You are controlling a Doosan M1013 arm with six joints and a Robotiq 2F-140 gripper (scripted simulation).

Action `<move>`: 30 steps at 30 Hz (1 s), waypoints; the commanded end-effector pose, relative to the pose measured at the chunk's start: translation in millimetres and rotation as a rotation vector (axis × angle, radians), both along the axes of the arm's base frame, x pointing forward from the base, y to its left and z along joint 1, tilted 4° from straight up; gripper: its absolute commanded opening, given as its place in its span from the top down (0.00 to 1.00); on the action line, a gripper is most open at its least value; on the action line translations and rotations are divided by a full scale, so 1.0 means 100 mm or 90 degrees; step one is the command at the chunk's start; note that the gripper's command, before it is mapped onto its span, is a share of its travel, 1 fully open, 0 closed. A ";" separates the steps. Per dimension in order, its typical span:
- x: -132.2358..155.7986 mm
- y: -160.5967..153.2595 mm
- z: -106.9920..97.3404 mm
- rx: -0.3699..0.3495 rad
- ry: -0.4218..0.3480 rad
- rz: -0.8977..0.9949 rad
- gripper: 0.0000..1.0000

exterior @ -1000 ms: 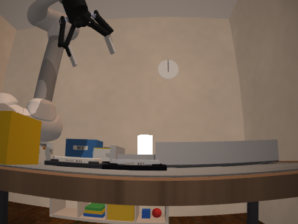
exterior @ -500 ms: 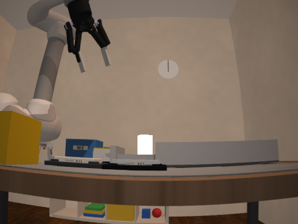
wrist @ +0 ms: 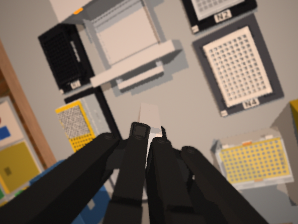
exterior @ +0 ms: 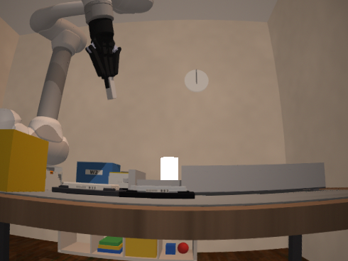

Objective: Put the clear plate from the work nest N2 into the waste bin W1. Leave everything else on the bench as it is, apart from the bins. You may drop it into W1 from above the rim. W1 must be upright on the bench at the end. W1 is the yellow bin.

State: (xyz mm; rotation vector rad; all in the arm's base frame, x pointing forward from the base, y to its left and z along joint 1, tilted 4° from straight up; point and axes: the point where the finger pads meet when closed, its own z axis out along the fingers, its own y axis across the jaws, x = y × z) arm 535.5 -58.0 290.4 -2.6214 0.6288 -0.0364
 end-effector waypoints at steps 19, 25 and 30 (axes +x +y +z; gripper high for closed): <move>-0.46 0.75 -0.35 -0.159 -0.001 0.236 0.90; -0.62 0.96 -0.44 -0.206 -0.010 0.309 0.90; -0.69 1.05 -0.47 -0.240 -0.019 0.362 0.90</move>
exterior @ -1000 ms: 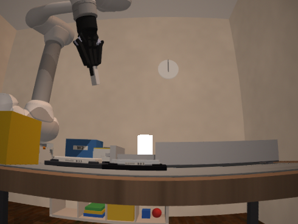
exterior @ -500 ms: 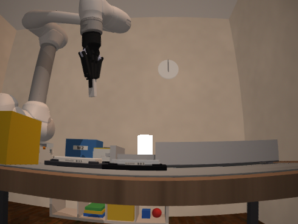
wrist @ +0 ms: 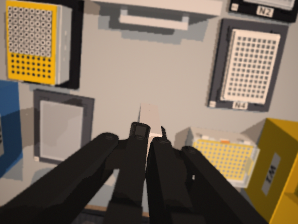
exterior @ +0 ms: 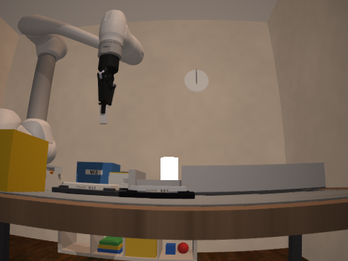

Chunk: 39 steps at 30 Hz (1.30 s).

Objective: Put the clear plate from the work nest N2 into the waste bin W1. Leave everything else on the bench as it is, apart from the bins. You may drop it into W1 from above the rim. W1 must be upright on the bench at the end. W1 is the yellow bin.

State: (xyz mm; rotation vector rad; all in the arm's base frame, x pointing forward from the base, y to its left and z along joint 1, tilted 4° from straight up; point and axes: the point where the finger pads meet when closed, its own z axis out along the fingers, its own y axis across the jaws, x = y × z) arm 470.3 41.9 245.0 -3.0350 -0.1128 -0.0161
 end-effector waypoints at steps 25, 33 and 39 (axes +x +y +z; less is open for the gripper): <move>0.22 -0.07 -0.15 -0.028 -0.005 0.033 0.30; 0.41 -0.19 -0.23 -0.028 -0.005 0.033 0.30; 0.60 -0.31 -0.30 -0.028 -0.005 0.033 0.30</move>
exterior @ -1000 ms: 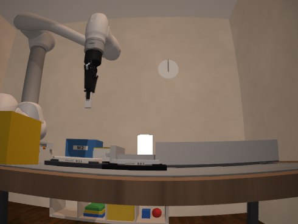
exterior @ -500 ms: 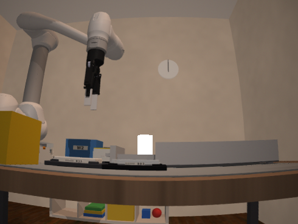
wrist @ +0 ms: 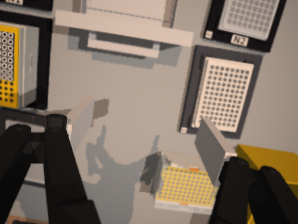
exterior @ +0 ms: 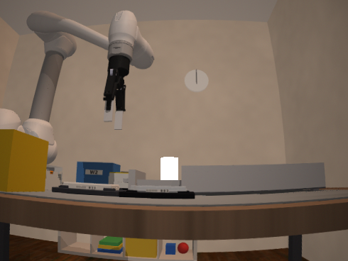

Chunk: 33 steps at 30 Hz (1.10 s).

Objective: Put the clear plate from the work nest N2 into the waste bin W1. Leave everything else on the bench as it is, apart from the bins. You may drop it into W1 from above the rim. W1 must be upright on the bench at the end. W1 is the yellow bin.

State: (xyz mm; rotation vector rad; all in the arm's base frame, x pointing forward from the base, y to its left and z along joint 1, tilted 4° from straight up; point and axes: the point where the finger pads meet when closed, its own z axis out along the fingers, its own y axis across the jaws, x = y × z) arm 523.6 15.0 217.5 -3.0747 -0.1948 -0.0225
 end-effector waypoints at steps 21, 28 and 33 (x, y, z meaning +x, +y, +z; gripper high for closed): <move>0.69 -0.42 -0.27 0.000 0.000 0.000 0.30; 0.85 -0.52 -0.33 0.000 0.000 0.000 0.30; 1.01 -0.61 -0.39 0.000 0.000 0.000 0.30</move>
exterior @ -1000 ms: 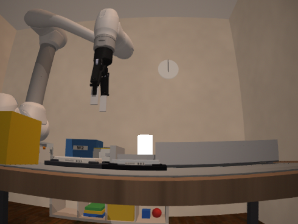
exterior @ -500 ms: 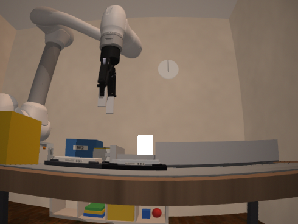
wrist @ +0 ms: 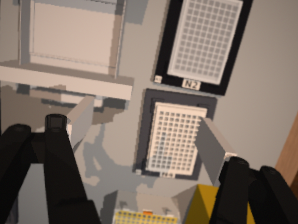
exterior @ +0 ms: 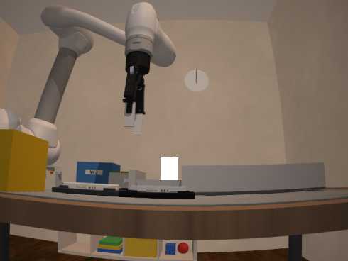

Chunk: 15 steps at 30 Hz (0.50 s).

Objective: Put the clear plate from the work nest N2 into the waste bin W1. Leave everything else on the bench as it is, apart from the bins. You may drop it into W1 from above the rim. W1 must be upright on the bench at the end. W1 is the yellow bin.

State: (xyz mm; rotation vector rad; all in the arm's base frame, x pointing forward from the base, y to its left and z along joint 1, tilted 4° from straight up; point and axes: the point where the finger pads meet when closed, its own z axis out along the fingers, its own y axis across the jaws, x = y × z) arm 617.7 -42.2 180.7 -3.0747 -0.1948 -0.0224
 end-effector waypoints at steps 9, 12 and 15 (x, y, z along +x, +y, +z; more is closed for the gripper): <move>0.36 -0.22 -0.14 0.000 0.000 0.000 0.30; 0.39 -0.24 -0.15 0.000 0.000 0.000 0.30; 0.49 -0.30 -0.19 0.000 0.000 0.000 0.30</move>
